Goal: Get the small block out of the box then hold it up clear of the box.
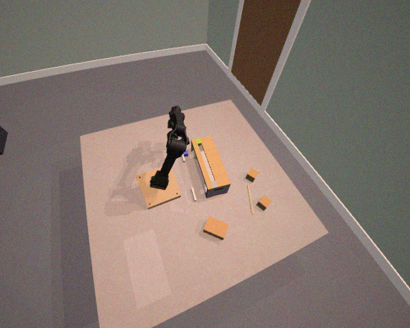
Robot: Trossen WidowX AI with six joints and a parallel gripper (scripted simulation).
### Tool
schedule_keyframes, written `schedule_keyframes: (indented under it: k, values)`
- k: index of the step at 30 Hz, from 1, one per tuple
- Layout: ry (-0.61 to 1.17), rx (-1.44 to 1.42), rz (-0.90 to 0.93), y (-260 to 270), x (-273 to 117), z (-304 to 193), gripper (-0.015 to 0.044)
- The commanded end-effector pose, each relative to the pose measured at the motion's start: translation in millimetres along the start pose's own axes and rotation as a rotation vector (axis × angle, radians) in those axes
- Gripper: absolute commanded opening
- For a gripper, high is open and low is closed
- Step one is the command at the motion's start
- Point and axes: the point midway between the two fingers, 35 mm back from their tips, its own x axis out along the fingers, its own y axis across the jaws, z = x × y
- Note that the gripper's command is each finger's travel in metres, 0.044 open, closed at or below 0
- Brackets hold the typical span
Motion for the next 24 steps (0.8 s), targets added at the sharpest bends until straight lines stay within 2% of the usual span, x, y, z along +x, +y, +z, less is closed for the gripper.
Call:
schedule_keyframes:
  k: [1,8,24]
  values:
    - [0.008,-0.019,0.0,-1,1,-1,0.0285]
    - [0.01,-0.019,0.003,2,83,35,0.0285]
    - [0.01,-0.019,0.003,1,102,42,0.0285]
